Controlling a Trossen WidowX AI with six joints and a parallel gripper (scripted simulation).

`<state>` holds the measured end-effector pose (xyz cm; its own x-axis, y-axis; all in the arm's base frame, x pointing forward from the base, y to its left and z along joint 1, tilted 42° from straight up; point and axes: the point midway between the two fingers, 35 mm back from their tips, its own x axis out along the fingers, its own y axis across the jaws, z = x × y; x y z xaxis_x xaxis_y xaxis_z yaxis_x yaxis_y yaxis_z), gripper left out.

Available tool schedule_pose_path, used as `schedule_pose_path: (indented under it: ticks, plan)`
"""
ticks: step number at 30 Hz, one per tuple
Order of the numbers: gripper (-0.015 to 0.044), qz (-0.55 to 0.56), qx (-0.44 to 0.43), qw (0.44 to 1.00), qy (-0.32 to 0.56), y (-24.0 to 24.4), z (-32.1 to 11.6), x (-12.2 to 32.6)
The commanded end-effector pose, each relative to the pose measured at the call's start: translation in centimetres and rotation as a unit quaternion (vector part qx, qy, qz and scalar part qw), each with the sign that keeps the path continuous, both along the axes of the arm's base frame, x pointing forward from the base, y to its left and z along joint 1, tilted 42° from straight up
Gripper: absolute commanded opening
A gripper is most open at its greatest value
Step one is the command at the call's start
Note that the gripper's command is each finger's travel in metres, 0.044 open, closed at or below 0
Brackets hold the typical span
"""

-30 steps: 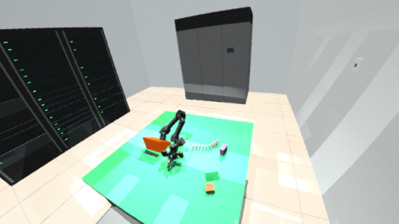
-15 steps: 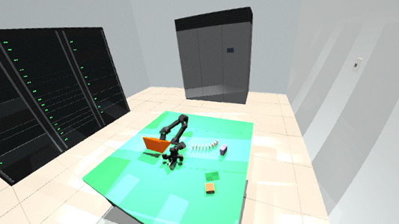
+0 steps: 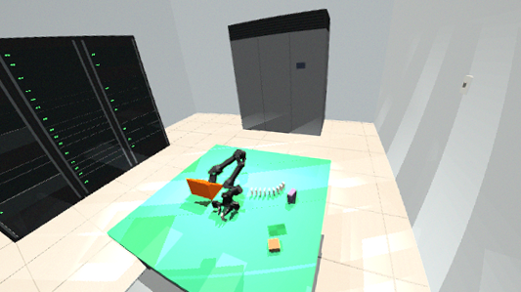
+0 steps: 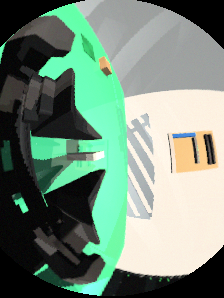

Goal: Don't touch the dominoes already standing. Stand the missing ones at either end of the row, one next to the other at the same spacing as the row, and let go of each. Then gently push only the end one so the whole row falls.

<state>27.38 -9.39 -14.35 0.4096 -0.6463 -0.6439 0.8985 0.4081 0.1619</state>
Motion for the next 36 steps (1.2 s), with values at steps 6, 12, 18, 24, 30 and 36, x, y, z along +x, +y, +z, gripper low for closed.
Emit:
schedule_pose_path:
  ticks: [6, 12, 18, 24, 30, 36]
  plan:
    - [0.044, -0.002, 0.0, 1.0, -0.003, -0.1, 0.1, 0.1]
    - [0.044, 0.0, -0.001, 1.0, -0.001, -3.2, 3.7, 0.8]
    - [0.044, 0.0, -0.001, 1.0, -0.001, -3.3, 3.8, 0.8]
    - [0.044, 0.08, 0.012, 0.991, 0.109, -4.2, 1.9, 2.7]
    - [0.044, 0.267, 0.068, 0.917, 0.289, -5.4, -0.8, 5.1]
    - [0.044, 0.457, 0.15, 0.792, 0.376, -6.1, -1.2, 5.8]
